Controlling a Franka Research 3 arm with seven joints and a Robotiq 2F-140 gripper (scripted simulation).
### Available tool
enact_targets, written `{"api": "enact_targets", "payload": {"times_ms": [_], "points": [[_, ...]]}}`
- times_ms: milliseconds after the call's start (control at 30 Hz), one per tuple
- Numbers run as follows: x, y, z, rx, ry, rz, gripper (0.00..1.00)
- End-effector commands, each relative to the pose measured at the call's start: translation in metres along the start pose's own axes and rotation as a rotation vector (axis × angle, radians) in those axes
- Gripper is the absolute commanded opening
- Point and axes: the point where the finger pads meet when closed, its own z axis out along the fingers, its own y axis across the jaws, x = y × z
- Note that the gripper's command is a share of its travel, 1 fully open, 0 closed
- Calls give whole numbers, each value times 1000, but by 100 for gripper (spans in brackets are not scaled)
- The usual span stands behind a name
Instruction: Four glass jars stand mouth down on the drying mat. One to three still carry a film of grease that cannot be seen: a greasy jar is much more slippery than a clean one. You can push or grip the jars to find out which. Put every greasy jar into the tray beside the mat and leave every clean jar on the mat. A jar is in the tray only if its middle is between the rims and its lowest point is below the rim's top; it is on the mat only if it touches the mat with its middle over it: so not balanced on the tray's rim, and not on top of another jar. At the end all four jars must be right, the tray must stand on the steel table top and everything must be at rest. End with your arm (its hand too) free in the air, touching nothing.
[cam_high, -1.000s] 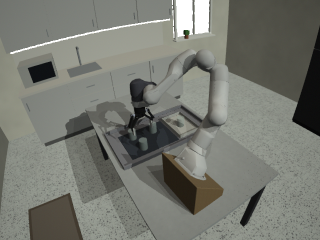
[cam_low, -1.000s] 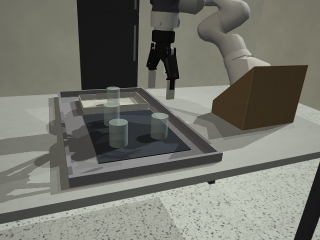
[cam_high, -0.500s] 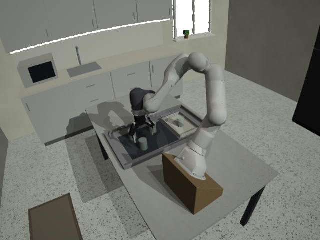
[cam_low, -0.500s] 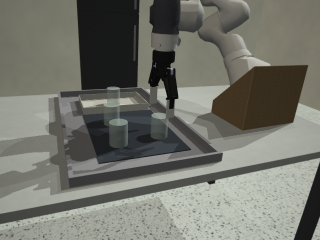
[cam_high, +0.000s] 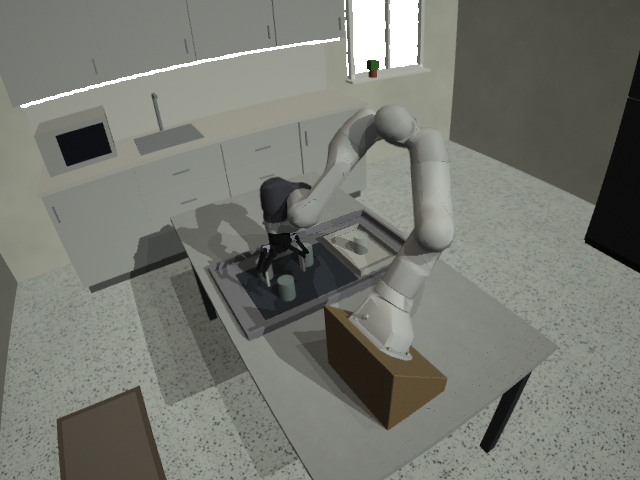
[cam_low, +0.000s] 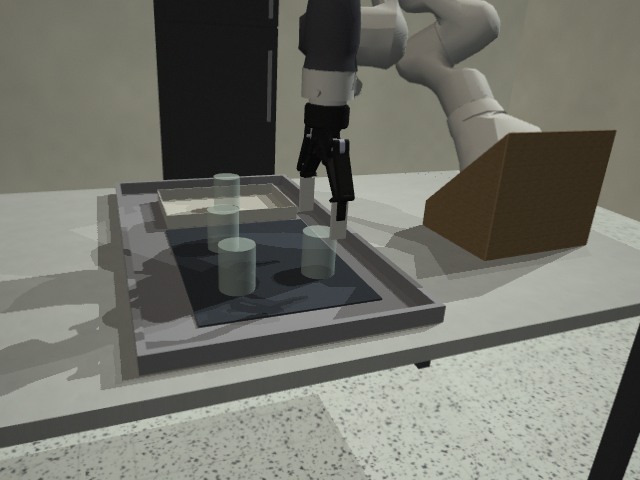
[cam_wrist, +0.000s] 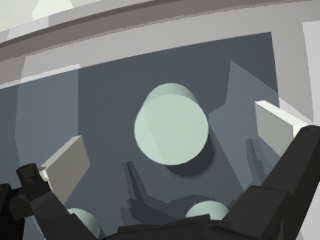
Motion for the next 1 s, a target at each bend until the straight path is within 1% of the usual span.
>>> {"api": "enact_targets", "payload": {"times_ms": [0,833,967], "points": [[-1,1,5,-3,-4,9,100],[-1,1,49,-3,-4,9,100],[-1,1,49,-3,-4,9,100]]}}
